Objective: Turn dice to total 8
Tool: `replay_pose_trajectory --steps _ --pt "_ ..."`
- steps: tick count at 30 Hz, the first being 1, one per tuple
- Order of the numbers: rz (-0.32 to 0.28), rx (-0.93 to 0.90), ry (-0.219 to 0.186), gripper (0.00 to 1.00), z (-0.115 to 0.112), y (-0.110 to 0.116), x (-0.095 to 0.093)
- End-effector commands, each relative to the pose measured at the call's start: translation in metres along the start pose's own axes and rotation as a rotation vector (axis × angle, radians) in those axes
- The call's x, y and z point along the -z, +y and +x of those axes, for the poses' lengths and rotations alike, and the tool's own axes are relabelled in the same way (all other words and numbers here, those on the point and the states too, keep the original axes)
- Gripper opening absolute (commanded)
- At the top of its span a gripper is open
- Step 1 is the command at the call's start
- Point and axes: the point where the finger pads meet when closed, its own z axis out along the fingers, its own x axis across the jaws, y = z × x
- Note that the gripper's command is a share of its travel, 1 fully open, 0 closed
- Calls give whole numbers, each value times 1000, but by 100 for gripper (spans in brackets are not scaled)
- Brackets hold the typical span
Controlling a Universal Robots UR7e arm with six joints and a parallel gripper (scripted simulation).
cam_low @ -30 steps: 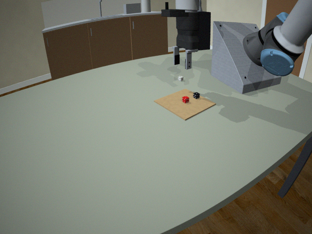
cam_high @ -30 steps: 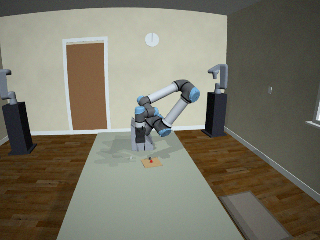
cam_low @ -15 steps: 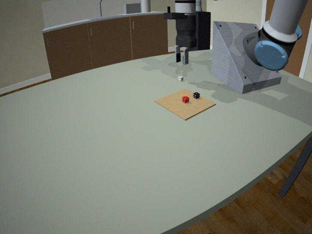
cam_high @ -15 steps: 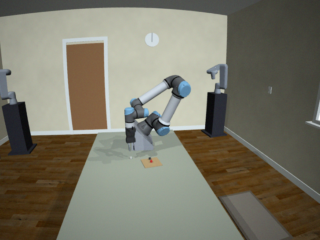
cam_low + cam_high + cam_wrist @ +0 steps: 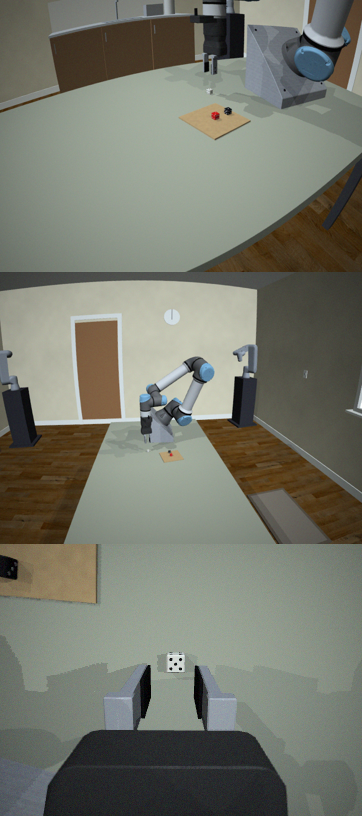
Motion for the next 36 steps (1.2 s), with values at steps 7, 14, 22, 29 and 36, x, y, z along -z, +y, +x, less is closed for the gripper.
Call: replay_pose_trajectory --steps 7,14,22,29,36 --pt "1 -1 -1 64 0 1 -1" --pt "1 -1 -1 64 0 1 -1" --pt "1 -1 -1 64 0 1 -1" --pt "1 -1 0 64 0 1 -3" --pt "2 -1 0 64 0 1 -10"
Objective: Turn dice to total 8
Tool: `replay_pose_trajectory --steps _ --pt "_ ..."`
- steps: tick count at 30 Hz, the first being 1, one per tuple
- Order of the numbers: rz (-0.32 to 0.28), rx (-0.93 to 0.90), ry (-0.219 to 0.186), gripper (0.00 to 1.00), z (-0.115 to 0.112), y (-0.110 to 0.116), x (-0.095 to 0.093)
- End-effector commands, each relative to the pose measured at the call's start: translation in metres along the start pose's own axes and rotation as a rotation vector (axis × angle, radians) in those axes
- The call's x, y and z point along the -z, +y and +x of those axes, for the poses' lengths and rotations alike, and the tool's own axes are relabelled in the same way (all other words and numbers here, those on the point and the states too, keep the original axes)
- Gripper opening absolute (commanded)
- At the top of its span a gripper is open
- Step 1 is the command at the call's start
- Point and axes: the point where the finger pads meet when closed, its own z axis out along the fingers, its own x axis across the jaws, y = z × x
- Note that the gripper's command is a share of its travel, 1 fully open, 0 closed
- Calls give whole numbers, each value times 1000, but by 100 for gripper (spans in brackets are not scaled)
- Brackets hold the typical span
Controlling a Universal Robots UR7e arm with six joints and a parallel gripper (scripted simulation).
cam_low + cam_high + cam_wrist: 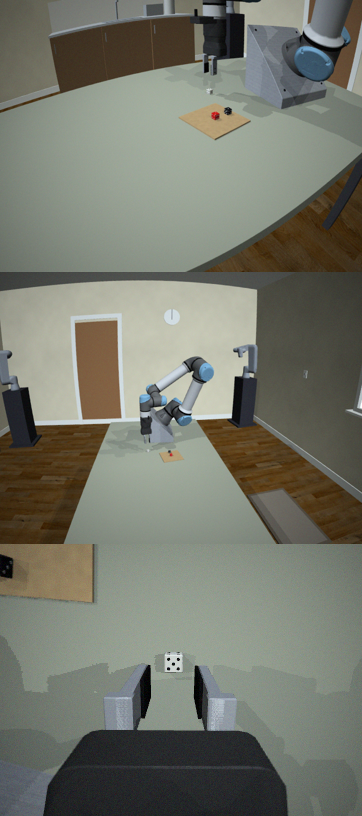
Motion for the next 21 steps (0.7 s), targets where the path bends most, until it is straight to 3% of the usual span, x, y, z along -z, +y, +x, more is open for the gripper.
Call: replay_pose_trajectory --steps 1,21 --pt "0 -1 -3 64 -1 0 -9" --pt "0 -1 -3 64 0 0 -35"
